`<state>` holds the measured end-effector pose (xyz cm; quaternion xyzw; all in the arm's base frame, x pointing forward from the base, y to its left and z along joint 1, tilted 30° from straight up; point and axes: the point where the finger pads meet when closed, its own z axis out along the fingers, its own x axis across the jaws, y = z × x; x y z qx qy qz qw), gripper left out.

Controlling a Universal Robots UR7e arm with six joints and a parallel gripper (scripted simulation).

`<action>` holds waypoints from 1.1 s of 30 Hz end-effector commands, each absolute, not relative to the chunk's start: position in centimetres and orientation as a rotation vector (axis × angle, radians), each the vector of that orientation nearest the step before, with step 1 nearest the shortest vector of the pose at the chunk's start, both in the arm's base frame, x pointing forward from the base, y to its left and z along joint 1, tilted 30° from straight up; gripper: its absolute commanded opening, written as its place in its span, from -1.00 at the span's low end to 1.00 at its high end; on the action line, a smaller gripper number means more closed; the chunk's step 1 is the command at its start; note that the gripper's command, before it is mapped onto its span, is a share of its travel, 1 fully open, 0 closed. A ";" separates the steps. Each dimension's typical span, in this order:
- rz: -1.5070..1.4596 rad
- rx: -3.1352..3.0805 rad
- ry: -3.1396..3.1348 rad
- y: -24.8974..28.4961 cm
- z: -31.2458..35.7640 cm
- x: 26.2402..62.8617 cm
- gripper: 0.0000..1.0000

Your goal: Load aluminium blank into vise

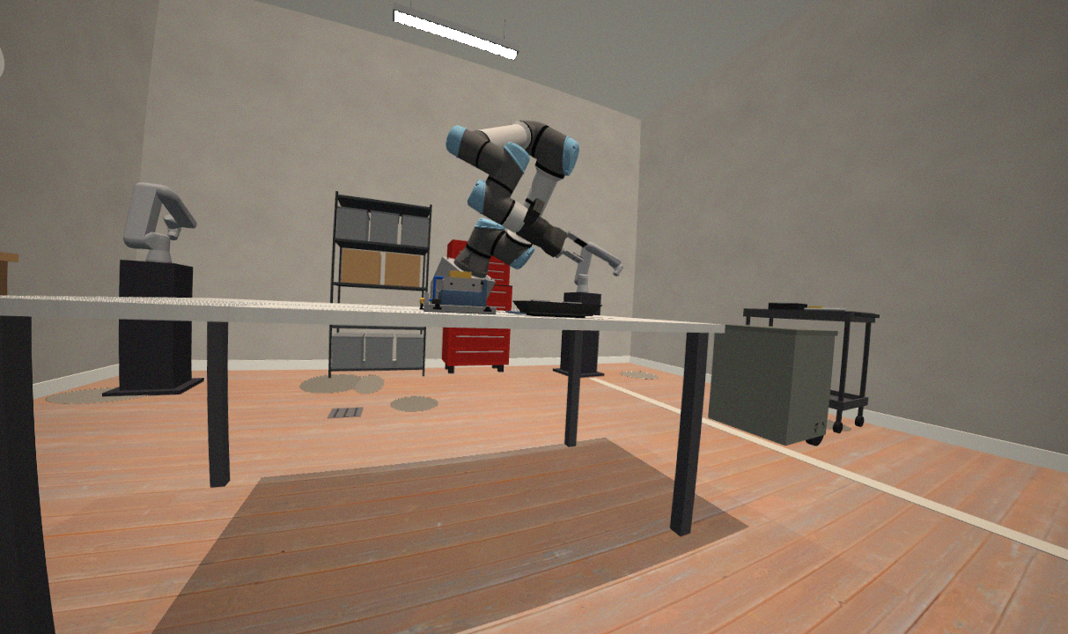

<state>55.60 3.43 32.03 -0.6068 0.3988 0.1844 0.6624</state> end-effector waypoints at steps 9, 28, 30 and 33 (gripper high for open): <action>0.418 -1.387 0.908 3.7 32.8 54.6 1.00; 0.418 -1.477 0.967 5.8 36.0 48.8 1.00; 0.417 -1.494 0.982 6.3 36.4 47.7 1.00; 0.413 -1.523 1.010 7.0 36.8 46.0 1.00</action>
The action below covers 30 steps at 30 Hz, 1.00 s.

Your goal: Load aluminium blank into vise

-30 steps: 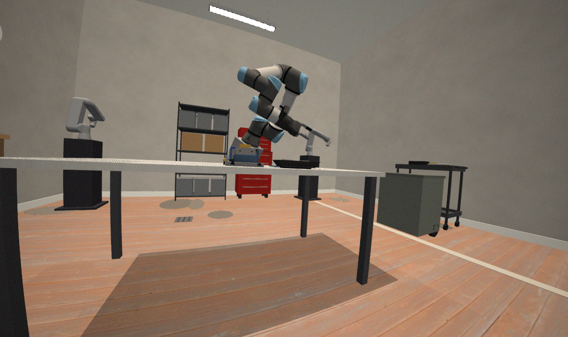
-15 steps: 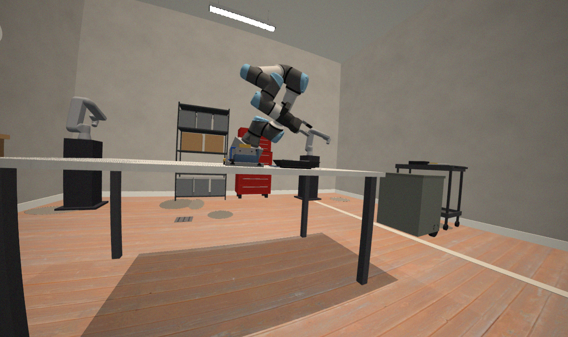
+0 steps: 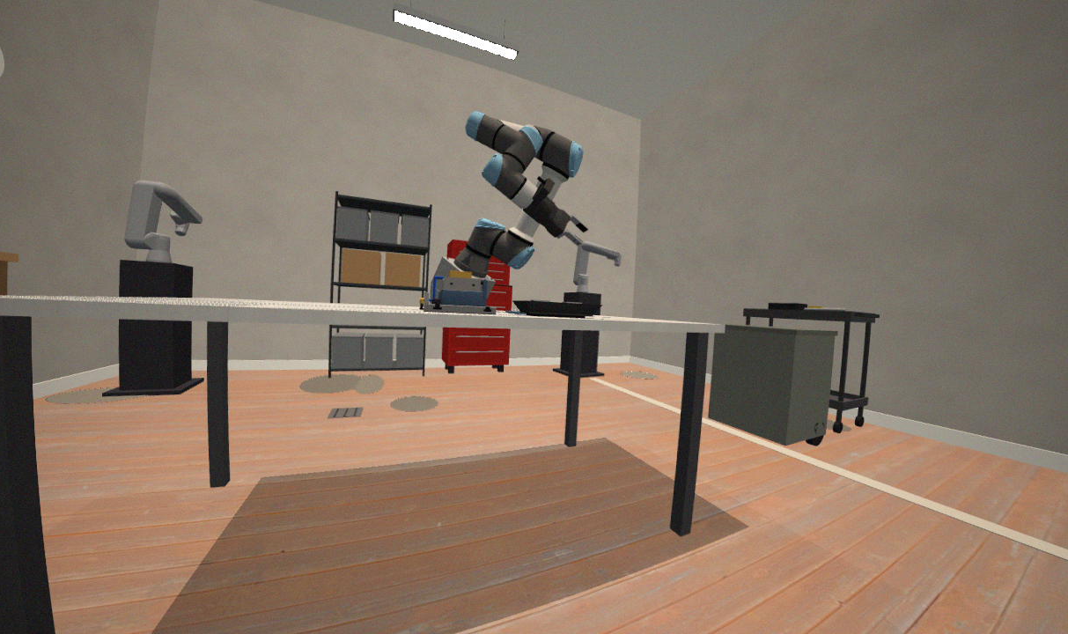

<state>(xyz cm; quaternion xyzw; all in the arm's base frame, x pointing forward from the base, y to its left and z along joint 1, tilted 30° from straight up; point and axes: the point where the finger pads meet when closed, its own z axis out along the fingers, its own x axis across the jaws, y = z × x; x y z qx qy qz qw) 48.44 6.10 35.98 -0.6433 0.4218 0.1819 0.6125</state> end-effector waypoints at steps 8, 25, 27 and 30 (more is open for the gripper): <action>0.388 -1.605 1.118 9.3 36.8 41.1 1.00; 0.274 -1.718 1.418 12.5 32.5 33.6 1.00; 0.262 -1.722 1.444 12.6 32.0 33.2 1.00; 0.237 -1.728 1.495 12.7 31.0 32.4 1.00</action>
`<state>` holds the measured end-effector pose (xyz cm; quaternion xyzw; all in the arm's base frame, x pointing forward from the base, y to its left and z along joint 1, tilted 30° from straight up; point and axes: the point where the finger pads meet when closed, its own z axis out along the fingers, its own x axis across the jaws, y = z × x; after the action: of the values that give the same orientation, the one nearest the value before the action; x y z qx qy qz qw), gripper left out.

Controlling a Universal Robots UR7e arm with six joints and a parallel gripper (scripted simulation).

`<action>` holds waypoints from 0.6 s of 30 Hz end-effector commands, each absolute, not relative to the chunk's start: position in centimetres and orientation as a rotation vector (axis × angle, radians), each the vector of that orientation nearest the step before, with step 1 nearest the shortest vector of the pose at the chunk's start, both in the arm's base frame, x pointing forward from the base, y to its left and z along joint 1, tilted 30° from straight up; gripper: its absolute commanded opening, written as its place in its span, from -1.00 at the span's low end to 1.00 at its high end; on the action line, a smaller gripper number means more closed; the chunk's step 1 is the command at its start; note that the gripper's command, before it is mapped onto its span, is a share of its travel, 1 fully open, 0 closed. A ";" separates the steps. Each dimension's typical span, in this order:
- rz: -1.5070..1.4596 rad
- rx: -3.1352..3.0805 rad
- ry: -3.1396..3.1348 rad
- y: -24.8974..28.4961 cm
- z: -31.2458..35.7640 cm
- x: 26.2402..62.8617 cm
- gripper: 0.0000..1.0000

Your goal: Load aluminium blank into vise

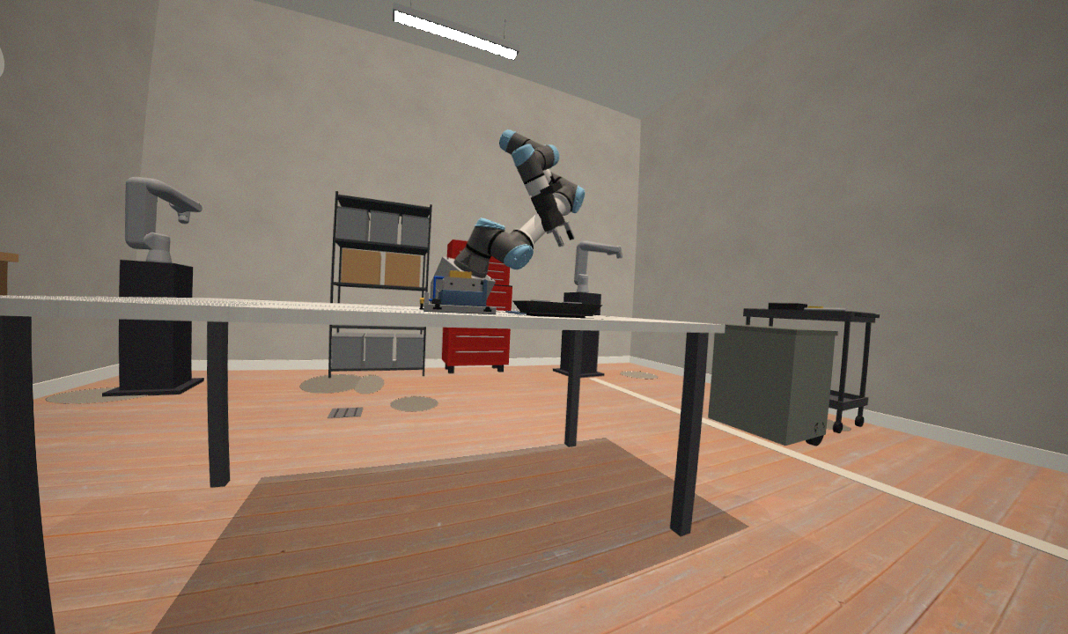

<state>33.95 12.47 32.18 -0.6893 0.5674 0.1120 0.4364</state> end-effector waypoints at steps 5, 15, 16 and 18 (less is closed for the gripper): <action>0.168 -1.731 1.622 12.8 28.5 30.8 1.00; 0.051 -1.706 1.807 12.0 24.7 29.2 1.00; 0.037 -1.700 1.827 11.9 24.3 29.0 1.00; 0.010 -1.690 1.865 11.6 23.5 28.8 1.00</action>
<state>29.49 12.03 24.92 -0.6515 0.6829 0.0243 0.3296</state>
